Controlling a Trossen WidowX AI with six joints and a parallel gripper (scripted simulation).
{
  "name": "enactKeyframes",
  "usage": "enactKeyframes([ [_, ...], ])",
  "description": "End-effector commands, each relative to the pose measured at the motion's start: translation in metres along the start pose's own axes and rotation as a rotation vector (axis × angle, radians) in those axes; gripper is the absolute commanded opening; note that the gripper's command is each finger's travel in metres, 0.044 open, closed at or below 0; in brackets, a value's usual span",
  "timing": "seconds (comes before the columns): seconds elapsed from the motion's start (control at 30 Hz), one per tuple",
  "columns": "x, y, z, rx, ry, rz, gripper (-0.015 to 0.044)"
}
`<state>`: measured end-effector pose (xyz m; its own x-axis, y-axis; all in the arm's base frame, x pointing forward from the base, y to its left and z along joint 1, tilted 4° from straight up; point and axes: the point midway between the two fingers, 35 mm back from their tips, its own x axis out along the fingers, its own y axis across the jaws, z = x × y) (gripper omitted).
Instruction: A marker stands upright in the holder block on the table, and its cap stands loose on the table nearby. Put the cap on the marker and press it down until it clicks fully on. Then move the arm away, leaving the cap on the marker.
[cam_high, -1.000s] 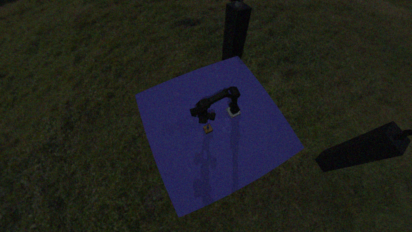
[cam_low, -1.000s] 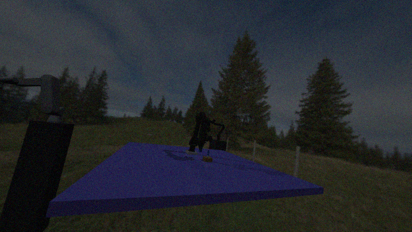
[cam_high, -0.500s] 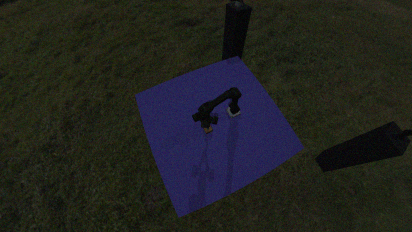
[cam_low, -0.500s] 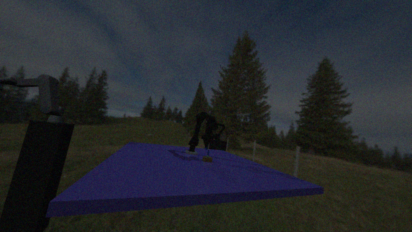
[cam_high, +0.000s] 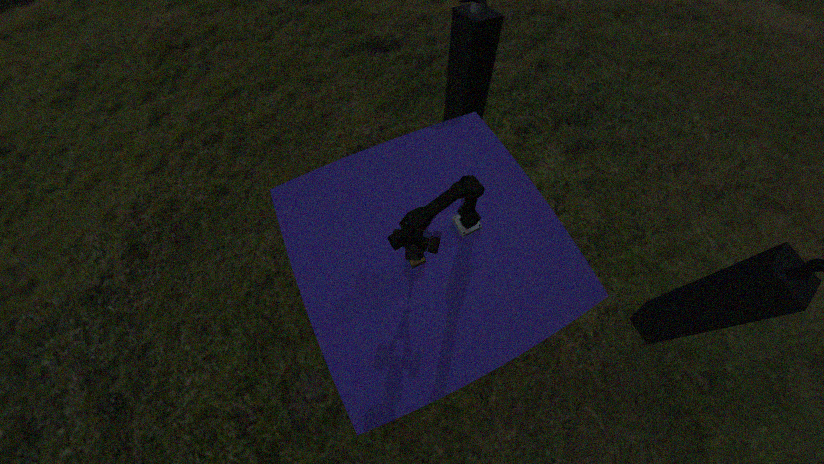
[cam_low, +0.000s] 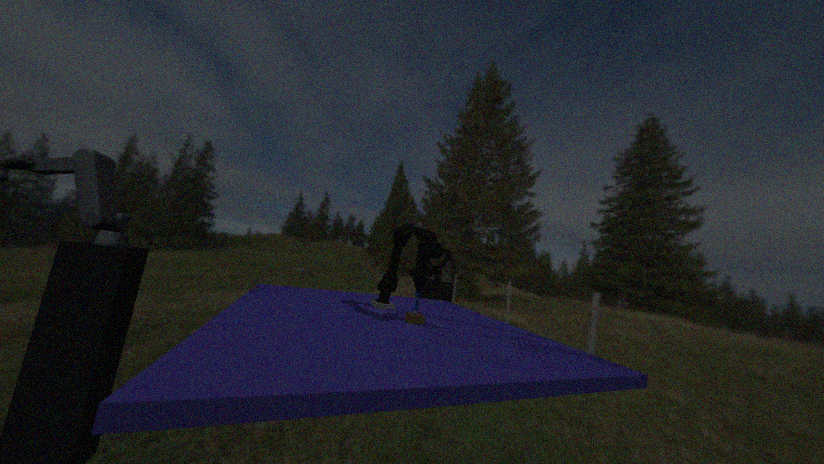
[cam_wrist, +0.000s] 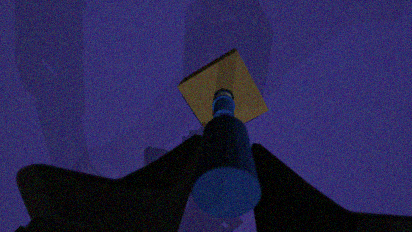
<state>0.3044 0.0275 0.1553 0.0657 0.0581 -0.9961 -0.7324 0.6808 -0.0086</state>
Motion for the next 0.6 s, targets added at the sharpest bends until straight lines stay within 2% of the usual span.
enactKeyframes([
  [0.0, 0.003, 0.001, -0.001, 0.003, 0.006, 0.001, 0.0000],
  [0.57, 0.029, 0.000, 0.000, 0.003, 0.006, 0.001, 0.0000],
])
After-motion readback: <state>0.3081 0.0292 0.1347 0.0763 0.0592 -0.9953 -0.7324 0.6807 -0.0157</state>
